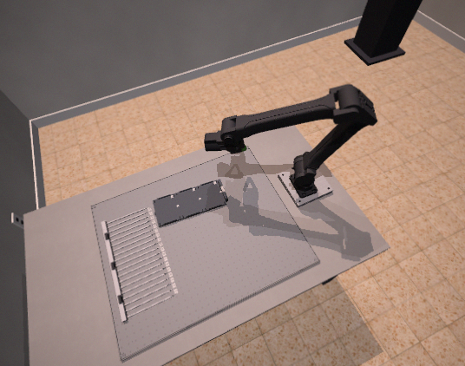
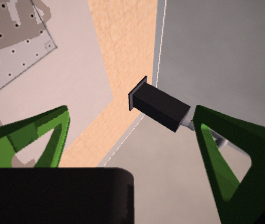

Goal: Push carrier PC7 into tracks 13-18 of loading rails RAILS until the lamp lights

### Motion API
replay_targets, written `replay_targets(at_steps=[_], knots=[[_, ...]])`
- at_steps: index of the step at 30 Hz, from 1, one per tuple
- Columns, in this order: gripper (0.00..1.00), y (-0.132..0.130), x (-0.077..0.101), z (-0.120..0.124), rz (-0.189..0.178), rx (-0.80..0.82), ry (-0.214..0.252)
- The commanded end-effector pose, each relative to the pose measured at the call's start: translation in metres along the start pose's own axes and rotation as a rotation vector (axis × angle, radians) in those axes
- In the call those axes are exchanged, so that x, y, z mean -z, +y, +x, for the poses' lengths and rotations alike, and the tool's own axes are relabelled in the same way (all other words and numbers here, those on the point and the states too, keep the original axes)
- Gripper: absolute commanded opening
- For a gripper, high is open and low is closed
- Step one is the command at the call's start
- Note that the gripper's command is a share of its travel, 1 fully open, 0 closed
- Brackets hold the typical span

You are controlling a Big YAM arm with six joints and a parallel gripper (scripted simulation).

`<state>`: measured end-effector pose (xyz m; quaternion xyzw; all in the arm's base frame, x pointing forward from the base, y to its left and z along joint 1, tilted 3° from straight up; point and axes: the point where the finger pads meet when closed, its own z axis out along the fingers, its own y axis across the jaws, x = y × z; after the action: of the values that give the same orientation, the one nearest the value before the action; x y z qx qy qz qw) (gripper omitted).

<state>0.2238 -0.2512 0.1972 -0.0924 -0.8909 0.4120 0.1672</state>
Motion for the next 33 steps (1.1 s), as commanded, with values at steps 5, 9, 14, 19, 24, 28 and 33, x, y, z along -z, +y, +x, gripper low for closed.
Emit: replay_targets(at_steps=[5,9,14,19,24,28,33], knots=[[1.00,0.001,0.019,-0.034,-0.076,0.201,-0.099],[1.00,0.013,0.021,-0.040,-0.131,0.320,-0.135],[1.00,0.021,0.024,-0.046,-0.169,0.406,-0.168],[1.00,0.040,0.031,-0.059,-0.227,0.549,-0.233],[1.00,0.047,0.034,-0.063,-0.280,0.679,-0.302],[1.00,0.063,0.039,-0.070,-0.309,0.781,-0.347],[1.00,0.077,0.049,-0.080,-0.338,0.888,-0.421]])
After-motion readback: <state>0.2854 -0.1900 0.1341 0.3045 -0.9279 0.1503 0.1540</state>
